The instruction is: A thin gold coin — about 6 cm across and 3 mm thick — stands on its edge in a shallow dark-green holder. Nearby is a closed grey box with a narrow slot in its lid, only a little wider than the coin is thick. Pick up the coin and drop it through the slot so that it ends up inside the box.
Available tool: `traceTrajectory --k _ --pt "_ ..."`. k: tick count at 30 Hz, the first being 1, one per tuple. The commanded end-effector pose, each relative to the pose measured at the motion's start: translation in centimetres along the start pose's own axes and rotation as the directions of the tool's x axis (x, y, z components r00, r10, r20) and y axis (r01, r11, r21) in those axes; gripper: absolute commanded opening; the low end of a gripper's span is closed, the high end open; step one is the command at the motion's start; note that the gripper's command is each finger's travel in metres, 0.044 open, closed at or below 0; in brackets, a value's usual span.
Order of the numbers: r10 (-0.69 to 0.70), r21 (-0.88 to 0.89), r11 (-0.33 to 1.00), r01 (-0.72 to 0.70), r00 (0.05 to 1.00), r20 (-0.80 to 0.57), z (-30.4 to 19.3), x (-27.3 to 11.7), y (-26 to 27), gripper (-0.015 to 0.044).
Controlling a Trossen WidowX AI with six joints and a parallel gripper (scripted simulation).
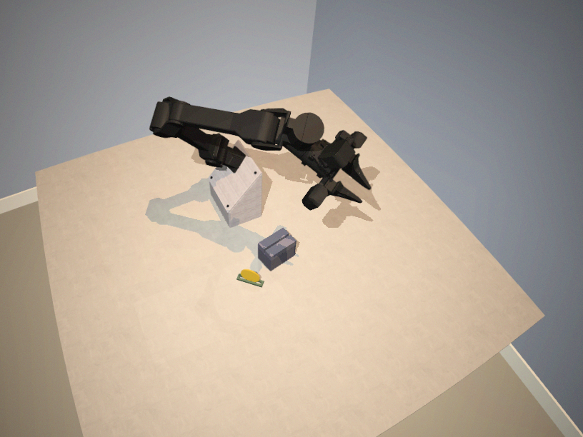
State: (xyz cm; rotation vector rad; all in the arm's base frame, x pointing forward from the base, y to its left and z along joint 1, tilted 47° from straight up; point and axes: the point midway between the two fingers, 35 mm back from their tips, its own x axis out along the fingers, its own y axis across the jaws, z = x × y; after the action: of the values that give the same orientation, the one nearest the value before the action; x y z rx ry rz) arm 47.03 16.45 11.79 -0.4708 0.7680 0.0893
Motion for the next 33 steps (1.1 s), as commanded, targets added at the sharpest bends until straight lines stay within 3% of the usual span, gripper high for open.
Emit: traceTrajectory --k 1,9,15,19,27,33 --pt "-0.116 -0.104 0.990 0.098 0.975 -0.189 -5.2 0.8 -5.2 0.0161" --pt "-0.282 -0.319 0.940 0.119 0.797 -0.534 -15.6 -0.6 -13.8 0.0161" --pt "-0.347 -0.432 0.902 -0.017 0.569 -0.746 -23.3 -4.4 -18.9 0.0161" --pt "-0.364 -0.456 0.883 -0.108 0.457 -0.812 -26.2 -6.5 -20.5 0.0161" --pt "-0.365 -0.458 0.882 -0.114 0.450 -0.815 -26.3 -6.6 -20.6 0.0161" --pt "-0.366 -0.458 0.881 -0.113 0.449 -0.815 -29.2 -5.0 -21.7 0.0161"
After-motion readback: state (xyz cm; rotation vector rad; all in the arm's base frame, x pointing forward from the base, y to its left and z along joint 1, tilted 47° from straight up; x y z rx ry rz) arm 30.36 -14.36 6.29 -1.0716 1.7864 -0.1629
